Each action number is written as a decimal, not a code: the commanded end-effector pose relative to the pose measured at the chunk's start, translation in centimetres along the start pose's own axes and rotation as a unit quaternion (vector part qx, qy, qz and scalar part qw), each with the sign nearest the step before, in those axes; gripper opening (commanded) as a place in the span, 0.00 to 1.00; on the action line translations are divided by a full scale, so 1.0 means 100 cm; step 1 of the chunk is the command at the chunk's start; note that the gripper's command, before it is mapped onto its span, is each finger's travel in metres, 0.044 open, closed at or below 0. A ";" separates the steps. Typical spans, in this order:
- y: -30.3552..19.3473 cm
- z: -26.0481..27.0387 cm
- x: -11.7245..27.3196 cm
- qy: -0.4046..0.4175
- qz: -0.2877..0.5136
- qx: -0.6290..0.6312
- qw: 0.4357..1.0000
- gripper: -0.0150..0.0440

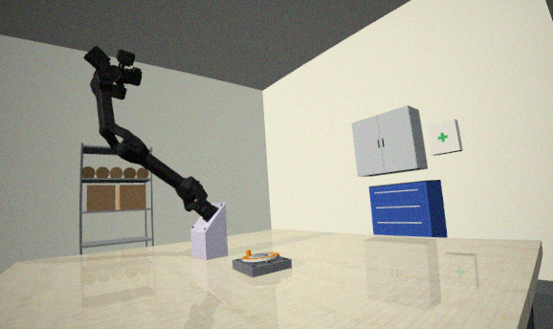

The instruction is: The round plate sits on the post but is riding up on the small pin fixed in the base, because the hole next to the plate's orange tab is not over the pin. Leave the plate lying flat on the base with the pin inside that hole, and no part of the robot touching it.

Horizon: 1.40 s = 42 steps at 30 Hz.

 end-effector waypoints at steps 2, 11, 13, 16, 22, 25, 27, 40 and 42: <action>0.021 0.006 -0.005 0.013 -0.035 0.007 0.999 0.84; 0.151 0.040 -0.005 0.059 -0.243 0.050 0.967 0.44; 0.184 0.047 0.003 0.061 -0.290 0.059 0.953 0.35; 0.229 0.052 0.017 0.056 -0.359 0.070 0.929 0.25; 0.308 0.051 0.057 0.019 -0.482 0.095 0.871 0.25; 0.338 0.047 0.077 -0.005 -0.527 0.100 0.844 0.25; 0.368 0.041 0.100 -0.029 -0.571 0.097 0.814 0.25; 0.482 -0.029 0.240 -0.217 -0.722 0.036 0.656 0.25; 0.490 -0.041 0.256 -0.243 -0.730 0.024 0.638 0.25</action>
Point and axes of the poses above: the point midway between the two fingers, 35 mm back from their tips, its own x axis back along the fingers, its own z axis across the jaws, y = z × x, the point moved 6 cm from there along x, back along the fingers, and after that the axes turned 11 degrees about x, right-handed, at the moved point
